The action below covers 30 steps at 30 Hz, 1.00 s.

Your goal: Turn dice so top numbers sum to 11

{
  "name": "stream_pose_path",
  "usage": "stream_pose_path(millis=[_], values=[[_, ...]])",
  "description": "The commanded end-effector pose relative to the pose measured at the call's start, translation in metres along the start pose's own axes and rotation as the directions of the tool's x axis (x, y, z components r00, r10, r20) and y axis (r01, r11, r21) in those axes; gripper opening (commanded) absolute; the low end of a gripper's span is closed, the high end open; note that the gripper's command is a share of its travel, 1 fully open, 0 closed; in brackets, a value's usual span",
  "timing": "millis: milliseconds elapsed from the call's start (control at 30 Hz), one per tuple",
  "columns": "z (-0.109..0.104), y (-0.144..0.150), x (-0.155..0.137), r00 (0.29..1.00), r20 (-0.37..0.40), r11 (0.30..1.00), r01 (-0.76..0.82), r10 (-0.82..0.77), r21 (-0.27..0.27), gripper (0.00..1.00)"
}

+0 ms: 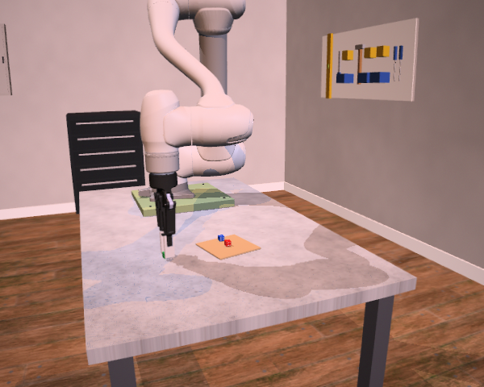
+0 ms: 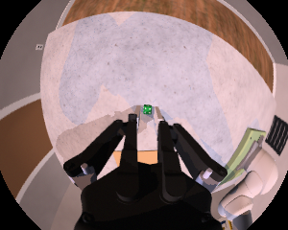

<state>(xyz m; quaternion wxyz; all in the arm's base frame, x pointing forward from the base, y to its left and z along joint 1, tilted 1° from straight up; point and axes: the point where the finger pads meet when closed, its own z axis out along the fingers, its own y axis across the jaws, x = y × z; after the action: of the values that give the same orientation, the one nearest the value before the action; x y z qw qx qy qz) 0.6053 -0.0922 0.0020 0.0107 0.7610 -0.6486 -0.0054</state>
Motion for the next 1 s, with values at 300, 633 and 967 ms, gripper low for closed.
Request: stream_pose_path(millis=[300,633,967], values=[[0.0023,0.0015,0.0026,1.000,-0.001,1.000,-0.004,0.004,-0.001,0.07],[0.0023,0.0015,0.0026,1.000,-0.001,1.000,-0.004,0.004,-0.001,0.07],[0.0023,0.0015,0.0026,1.000,-0.001,1.000,-0.004,0.004,-0.001,0.07]])
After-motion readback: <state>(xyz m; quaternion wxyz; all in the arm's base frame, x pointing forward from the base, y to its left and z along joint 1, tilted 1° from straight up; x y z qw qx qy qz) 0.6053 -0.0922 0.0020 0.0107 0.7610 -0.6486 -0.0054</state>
